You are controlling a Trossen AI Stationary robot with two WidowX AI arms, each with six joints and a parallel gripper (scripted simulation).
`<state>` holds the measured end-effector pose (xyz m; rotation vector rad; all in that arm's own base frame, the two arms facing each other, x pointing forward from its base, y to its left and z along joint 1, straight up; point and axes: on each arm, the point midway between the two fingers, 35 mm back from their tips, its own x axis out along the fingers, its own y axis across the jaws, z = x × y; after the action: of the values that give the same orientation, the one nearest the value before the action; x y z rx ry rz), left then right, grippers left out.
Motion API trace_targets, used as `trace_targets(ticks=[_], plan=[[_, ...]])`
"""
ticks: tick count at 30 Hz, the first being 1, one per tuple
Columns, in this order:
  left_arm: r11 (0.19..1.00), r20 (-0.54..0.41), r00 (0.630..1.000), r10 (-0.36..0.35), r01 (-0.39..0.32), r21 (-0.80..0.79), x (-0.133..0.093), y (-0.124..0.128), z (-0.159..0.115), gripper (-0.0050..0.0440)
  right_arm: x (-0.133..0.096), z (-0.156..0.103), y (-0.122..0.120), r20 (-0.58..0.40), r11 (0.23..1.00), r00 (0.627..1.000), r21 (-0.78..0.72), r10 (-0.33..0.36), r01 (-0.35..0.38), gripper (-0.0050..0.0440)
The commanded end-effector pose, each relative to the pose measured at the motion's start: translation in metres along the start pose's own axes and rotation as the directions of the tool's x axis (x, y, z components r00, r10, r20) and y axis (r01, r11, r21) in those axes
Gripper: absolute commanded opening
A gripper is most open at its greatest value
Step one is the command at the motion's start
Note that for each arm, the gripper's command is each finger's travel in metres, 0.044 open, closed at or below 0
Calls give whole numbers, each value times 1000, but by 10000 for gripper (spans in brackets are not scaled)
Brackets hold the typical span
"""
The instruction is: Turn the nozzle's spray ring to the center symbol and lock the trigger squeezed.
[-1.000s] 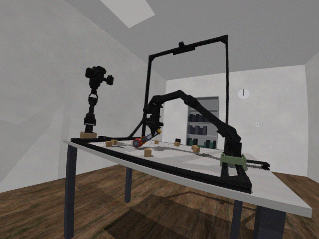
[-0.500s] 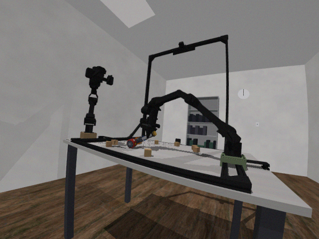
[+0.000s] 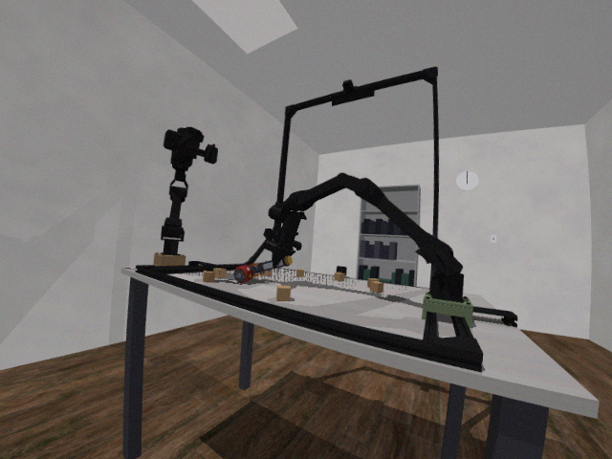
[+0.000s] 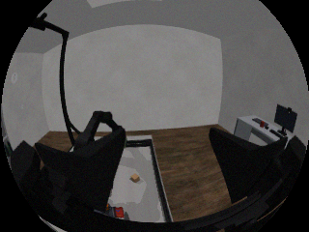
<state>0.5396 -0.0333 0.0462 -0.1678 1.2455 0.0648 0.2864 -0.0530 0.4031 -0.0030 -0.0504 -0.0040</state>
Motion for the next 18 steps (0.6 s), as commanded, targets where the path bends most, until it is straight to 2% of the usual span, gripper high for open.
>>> trace_targets(ticks=[1,3,18], plan=[[1000,64,998,-7,7,8,-5,2,12,0,0,0,1,0,1000,1000,3,4,-4,400],[1000,64,998,-7,7,8,-5,2,12,0,0,0,1,0,1000,1000,3,4,-4,400],[1000,230,973,-21,15,26,10,9,35,0,0,0,1,0,1000,1000,3,4,-4,400]])
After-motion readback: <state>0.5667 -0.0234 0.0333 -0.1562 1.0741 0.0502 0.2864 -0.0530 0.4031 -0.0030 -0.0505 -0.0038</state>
